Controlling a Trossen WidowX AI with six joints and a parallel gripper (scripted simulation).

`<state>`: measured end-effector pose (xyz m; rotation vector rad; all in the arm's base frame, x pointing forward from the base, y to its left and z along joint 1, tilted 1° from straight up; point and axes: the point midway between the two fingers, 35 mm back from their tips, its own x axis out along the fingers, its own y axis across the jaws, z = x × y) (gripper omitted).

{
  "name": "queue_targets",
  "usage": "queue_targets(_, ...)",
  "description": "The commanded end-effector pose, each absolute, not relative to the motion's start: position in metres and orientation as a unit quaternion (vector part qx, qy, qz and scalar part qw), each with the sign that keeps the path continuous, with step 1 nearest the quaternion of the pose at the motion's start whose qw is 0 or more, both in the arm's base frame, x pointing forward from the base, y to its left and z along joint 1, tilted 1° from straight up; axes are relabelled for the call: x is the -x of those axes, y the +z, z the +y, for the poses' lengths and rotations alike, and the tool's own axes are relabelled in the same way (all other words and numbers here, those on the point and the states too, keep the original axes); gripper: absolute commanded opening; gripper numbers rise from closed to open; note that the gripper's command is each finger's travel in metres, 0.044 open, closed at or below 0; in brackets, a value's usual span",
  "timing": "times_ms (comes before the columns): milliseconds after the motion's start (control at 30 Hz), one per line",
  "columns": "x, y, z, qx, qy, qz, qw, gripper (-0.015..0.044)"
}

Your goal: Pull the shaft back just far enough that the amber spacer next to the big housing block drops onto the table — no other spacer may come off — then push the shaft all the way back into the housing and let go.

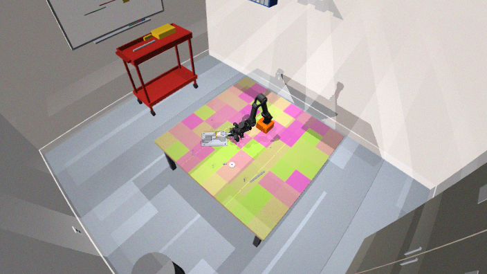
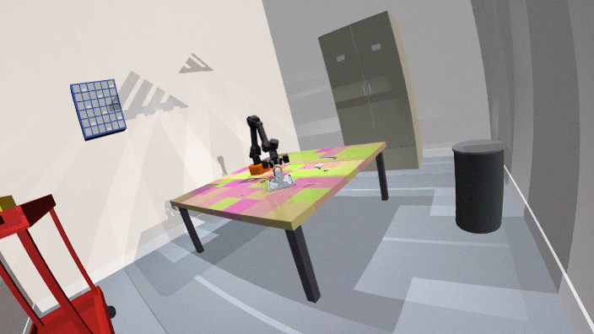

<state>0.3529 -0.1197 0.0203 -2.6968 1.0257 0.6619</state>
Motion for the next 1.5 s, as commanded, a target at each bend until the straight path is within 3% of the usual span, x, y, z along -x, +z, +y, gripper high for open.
queue_targets(0, -0.3519, 0.0200, -0.1190, 0.907, 0.222, 0.346, 0.093, 0.0000)
queue_targets(1467, -0.3485, 0.0197, -0.1160, 0.907, 0.222, 0.346, 0.093, 0.0000)
